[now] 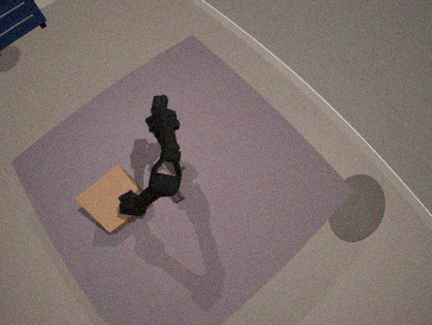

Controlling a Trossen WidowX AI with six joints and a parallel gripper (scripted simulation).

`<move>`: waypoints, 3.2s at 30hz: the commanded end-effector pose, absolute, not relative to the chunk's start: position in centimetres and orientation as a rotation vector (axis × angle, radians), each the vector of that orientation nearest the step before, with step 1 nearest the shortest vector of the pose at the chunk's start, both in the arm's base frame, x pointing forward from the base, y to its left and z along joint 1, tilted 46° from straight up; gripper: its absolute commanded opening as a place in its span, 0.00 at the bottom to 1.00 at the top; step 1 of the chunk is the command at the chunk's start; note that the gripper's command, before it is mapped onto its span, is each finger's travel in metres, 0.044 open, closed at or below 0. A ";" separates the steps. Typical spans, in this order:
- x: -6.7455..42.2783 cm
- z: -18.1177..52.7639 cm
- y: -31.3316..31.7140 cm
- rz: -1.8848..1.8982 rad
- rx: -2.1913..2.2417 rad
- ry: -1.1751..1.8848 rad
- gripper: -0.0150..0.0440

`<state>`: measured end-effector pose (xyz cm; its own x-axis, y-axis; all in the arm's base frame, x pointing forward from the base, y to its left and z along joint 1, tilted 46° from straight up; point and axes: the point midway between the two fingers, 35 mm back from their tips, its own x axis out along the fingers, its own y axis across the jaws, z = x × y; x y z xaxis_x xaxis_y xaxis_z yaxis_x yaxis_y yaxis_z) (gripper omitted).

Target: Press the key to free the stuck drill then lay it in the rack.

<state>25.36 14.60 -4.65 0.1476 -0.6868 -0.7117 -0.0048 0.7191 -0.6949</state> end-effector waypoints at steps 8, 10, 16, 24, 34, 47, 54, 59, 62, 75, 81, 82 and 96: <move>24.8 -5.7 13.7 -0.553 -0.639 1.372 0.25; 24.8 -5.8 13.6 -0.553 -0.639 1.372 0.25; 24.8 -6.0 13.4 -0.553 -0.639 1.372 0.25; 24.7 -6.3 13.2 -0.554 -0.639 1.372 0.25; 24.7 -6.7 12.8 -0.554 -0.639 1.371 0.25; 24.9 -3.7 16.4 -0.551 -0.638 1.373 0.57; 24.6 -2.2 17.7 -0.536 -0.653 1.371 0.88; 26.0 -1.5 14.6 -0.338 -0.860 1.463 1.00; 26.8 -0.9 12.0 -0.178 -1.022 1.519 1.00; 26.7 1.2 0.7 0.543 -1.726 1.628 1.00; 26.3 1.5 -1.4 0.684 -1.857 1.636 1.00; 26.3 1.5 -1.4 0.684 -1.857 1.636 1.00; 26.3 1.5 -1.4 0.684 -1.857 1.636 1.00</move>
